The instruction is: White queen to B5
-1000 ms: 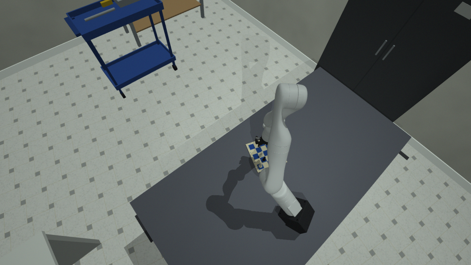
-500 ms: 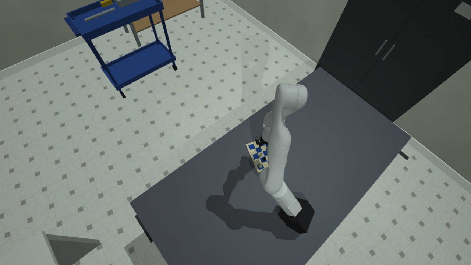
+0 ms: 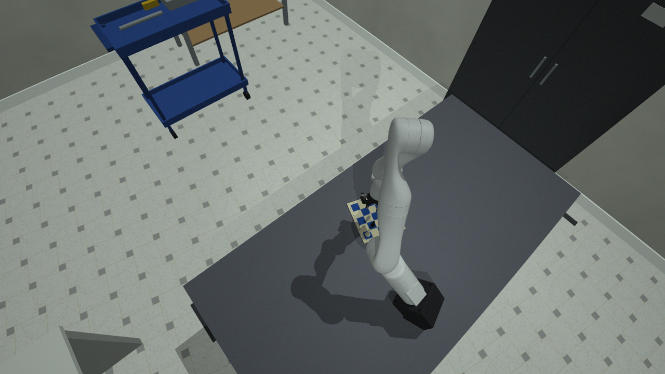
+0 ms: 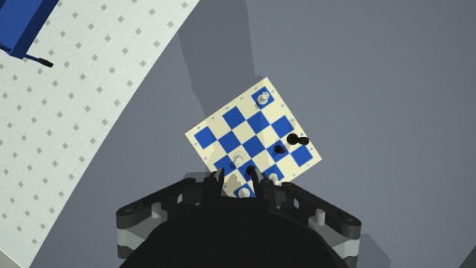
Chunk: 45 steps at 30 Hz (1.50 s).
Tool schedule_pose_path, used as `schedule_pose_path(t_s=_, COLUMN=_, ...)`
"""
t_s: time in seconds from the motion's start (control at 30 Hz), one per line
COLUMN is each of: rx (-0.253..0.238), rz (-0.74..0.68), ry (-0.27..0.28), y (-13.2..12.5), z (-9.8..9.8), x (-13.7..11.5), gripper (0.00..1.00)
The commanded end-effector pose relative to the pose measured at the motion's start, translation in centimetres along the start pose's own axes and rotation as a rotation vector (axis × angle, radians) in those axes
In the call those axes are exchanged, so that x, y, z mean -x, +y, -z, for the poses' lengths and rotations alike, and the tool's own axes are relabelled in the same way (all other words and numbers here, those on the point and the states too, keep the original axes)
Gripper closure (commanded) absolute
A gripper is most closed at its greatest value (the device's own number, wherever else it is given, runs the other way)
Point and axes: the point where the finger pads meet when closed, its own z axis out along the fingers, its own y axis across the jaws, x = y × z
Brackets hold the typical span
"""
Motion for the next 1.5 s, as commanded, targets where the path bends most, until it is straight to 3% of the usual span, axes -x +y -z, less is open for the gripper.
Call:
schedule_pose_path(t_s=0.0, rx=0.0, rz=0.0, ry=0.0, y=0.0, z=0.0, x=0.0, gripper=0.59)
schedule_pose_path(t_s=0.4, rx=0.0, rz=0.0, ry=0.0, y=0.0, z=-0.7, x=0.0, gripper=0.59)
schedule_pose_path(t_s=1.47, rx=0.0, rz=0.0, ry=0.0, y=0.0, z=-4.6, x=0.0, gripper=0.59)
